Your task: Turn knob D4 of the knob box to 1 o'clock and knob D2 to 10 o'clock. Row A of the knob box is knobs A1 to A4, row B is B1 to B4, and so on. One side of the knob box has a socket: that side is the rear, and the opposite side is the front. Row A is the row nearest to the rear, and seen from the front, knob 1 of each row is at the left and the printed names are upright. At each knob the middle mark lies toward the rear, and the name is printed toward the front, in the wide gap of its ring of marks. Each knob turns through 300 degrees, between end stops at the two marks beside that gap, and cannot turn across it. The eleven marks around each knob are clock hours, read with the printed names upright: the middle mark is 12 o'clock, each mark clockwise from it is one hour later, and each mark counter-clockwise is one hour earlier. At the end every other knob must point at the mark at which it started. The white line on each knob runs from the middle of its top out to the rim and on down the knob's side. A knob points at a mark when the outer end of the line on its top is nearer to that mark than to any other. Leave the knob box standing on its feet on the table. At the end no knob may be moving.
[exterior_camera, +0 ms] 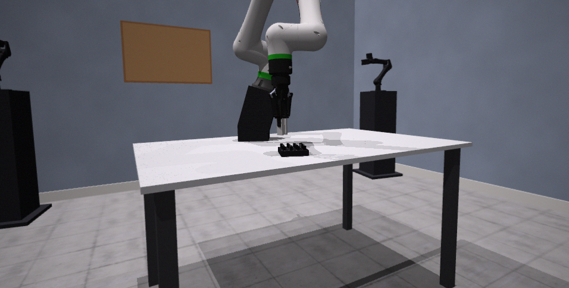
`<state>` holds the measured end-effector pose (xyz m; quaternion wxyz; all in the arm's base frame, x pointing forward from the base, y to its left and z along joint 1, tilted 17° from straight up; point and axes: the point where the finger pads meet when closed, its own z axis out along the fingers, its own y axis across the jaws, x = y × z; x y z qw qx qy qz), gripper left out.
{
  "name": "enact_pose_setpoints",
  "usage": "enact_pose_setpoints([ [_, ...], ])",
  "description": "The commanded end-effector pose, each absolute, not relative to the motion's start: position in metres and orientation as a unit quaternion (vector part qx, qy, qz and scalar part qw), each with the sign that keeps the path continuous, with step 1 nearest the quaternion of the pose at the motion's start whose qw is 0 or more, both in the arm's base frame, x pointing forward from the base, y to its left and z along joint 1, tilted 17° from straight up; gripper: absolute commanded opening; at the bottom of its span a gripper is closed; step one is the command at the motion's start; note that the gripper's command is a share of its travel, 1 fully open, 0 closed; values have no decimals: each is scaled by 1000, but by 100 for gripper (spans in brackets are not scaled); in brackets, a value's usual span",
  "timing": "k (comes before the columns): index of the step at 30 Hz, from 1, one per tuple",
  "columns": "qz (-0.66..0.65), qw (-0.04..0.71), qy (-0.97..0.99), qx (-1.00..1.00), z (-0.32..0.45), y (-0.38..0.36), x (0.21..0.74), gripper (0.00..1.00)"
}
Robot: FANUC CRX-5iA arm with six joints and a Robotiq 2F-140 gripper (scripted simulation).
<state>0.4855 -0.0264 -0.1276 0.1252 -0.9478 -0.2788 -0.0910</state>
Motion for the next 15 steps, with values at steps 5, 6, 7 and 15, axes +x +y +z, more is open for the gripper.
enact_pose_setpoints([
  [5,-68,130,-144,-979,-125,-27,485,12],
  [6,-66,131,-128,-981,-124,-27,485,12],
  [7,-64,132,-113,-983,-124,-28,485,12],
  [15,-48,139,3,-989,-122,-28,485,12],
])
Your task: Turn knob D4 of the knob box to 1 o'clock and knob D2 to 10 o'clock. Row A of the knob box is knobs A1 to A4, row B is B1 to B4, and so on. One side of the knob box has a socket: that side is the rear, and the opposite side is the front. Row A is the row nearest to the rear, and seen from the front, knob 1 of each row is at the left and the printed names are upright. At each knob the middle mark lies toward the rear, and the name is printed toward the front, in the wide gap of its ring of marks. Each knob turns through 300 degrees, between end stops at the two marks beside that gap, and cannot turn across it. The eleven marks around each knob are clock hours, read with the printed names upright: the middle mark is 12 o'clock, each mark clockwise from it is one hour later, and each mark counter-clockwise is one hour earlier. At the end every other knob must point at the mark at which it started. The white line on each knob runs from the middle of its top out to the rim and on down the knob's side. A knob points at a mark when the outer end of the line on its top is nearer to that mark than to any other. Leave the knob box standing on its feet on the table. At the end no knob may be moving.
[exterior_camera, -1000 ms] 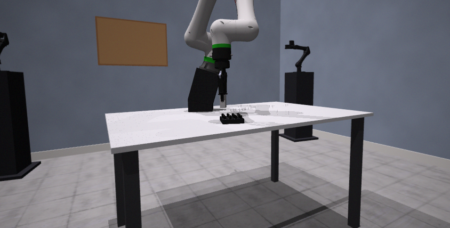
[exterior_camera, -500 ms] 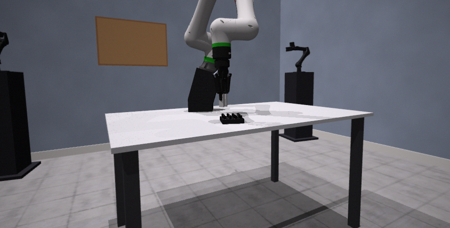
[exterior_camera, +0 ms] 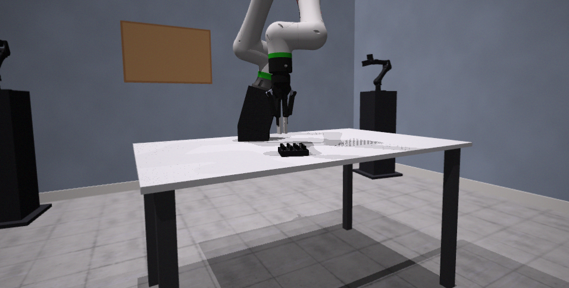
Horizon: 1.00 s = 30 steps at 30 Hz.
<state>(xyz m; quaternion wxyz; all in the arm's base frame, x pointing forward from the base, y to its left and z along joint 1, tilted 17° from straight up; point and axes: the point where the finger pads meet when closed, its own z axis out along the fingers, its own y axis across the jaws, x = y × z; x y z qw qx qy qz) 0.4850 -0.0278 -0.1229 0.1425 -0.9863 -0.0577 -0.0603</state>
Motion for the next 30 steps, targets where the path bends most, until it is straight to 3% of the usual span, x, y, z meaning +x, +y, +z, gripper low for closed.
enact_pose_setpoints([
  [1,-46,140,19,-989,-121,-28,485,12],
  [15,-20,146,198,-969,-117,-29,485,12],
  [30,-19,146,206,-967,-117,-29,484,12],
])
